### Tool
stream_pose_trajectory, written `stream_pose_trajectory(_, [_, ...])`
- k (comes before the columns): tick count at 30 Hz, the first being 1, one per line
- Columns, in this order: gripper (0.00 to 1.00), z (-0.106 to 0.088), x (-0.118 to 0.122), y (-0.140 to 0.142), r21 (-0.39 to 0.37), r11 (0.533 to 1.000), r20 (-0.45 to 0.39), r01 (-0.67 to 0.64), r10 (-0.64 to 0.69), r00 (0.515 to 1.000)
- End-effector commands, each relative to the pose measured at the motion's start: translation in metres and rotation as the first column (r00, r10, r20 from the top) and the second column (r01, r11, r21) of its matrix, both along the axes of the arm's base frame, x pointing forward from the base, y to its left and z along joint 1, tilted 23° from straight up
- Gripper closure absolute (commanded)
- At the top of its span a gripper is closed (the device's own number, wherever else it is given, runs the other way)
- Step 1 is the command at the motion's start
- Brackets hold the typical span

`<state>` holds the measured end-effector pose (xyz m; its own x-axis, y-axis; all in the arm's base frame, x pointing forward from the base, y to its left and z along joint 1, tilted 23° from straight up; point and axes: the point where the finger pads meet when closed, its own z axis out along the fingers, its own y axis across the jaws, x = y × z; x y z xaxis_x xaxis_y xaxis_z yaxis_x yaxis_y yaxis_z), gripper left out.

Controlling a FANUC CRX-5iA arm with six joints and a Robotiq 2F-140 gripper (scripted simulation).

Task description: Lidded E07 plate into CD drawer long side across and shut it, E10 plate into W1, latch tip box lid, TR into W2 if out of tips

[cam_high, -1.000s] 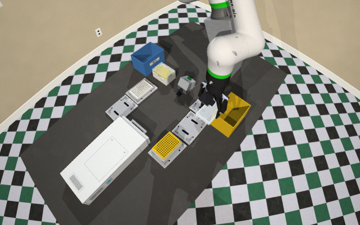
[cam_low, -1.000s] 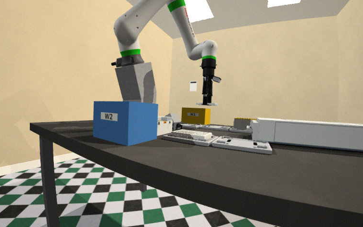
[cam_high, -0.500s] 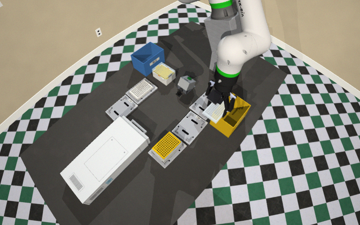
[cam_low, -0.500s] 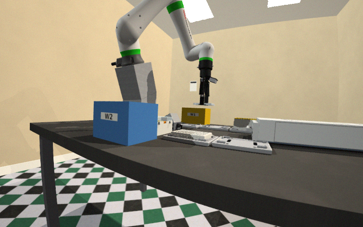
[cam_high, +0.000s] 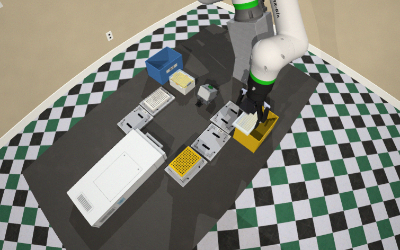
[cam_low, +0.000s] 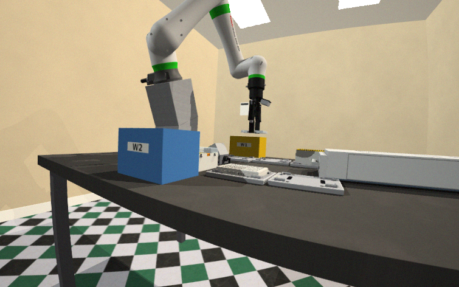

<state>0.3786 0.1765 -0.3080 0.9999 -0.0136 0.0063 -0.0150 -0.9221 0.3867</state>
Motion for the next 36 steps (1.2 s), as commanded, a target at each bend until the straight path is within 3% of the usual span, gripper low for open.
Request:
stream_pose_trajectory(1, [0.9, -0.002, -0.009, 0.007, 0.001, 1.0, 0.001, -0.001, 0.001, 1.0])
stream_pose_trajectory(20, [0.9, -0.013, -0.044, 0.032, 0.001, 1.0, 0.001, -0.001, 0.001, 1.0])
stream_pose_trajectory(36, [0.9, -0.013, -0.044, 0.032, 0.001, 1.0, 0.001, -0.001, 0.001, 1.0])
